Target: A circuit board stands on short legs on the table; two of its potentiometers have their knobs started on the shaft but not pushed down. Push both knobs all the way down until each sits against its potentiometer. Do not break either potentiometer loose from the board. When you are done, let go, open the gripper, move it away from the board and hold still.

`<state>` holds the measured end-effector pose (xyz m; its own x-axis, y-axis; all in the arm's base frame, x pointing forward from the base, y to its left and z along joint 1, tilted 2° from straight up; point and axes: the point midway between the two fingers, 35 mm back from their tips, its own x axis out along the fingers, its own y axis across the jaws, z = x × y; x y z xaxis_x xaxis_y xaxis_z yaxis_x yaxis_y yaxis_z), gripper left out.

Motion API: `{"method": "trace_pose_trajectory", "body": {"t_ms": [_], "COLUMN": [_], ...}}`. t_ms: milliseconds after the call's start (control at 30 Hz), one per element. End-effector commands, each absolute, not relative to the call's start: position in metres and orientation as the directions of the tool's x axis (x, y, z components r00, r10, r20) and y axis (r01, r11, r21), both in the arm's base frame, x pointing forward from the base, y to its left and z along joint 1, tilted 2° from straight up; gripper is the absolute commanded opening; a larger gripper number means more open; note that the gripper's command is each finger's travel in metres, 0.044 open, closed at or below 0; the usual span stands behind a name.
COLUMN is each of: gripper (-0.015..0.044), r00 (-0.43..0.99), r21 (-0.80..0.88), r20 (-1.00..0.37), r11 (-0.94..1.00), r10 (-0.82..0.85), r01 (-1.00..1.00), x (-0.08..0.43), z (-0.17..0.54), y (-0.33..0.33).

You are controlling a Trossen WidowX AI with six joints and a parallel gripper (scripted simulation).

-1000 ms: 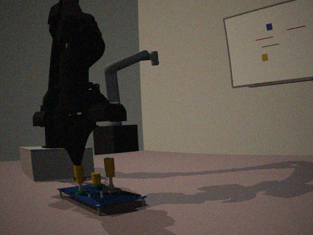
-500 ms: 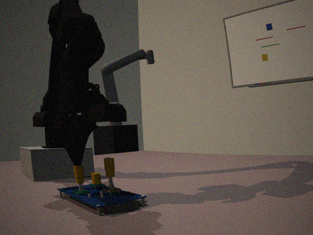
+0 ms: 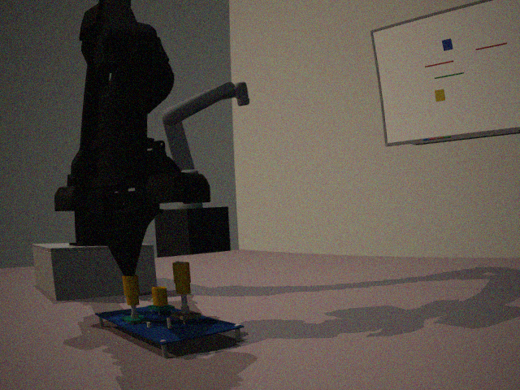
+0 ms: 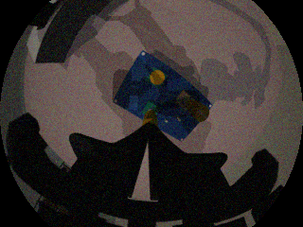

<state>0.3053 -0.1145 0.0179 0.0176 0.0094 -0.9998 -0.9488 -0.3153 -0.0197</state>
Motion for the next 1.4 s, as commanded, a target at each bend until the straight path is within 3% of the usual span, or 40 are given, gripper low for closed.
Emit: {"method": "trace_pose_trajectory", "body": {"t_ms": [0,1367], "gripper": [0.0000,0.0000], "r00": [0.010,0.010], "r21": [-0.015,-0.015], "r20": [-1.000,-1.000], "r11": [-0.317,-0.317], "r10": [0.017,0.017], "r01": [-0.948,-0.948], "x": [0.3067,0.3068], "z": [0.0047,-0.0022], "y": [-0.1138,-0.1137]}}
